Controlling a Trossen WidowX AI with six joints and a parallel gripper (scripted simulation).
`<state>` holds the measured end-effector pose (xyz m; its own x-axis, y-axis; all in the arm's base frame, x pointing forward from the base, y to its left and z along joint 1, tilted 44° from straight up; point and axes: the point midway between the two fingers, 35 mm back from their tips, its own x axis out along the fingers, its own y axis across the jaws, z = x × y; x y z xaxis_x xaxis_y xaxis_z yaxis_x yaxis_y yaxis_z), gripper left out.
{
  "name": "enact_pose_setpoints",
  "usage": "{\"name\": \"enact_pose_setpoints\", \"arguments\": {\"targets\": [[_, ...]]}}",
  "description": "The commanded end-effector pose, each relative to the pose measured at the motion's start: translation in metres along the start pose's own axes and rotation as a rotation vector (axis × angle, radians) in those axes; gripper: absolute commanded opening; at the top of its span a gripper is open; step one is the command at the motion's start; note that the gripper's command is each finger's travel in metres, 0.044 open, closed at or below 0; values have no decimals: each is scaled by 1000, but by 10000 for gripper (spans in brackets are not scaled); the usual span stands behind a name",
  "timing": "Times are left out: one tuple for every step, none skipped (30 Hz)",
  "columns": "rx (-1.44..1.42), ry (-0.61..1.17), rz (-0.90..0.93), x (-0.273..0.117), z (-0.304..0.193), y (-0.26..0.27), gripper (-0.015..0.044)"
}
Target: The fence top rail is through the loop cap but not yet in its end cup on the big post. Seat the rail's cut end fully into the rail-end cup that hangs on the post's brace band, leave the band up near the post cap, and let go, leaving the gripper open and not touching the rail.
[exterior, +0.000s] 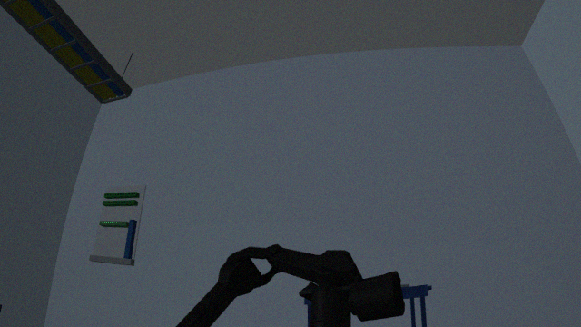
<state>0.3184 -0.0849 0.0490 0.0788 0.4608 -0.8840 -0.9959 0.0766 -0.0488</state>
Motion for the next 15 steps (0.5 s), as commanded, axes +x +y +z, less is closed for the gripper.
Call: {"name": "enact_pose_setpoints", "arguments": {"targets": [[0,0,0,0,0,0,0],[0,0,0,0,0,0,0],[0,0,0,0,0,0,0],[0,0,0,0,0,0,0],[0,0,0,0,0,0,0],[0,0,0,0,0,0,0],[0,0,0,0,0,0,0],[0,0,0,0,0,0,0],[0,0,0,0,0,0,26],[0,0,0,0,0,0,53],[0,0,0,0,0,0,79],[0,0,0,0,0,0,105],[0,0,0,0,0,0,131],[0,0,0,0,0,0,157],[0,0,0,0,0,0,184]]}}
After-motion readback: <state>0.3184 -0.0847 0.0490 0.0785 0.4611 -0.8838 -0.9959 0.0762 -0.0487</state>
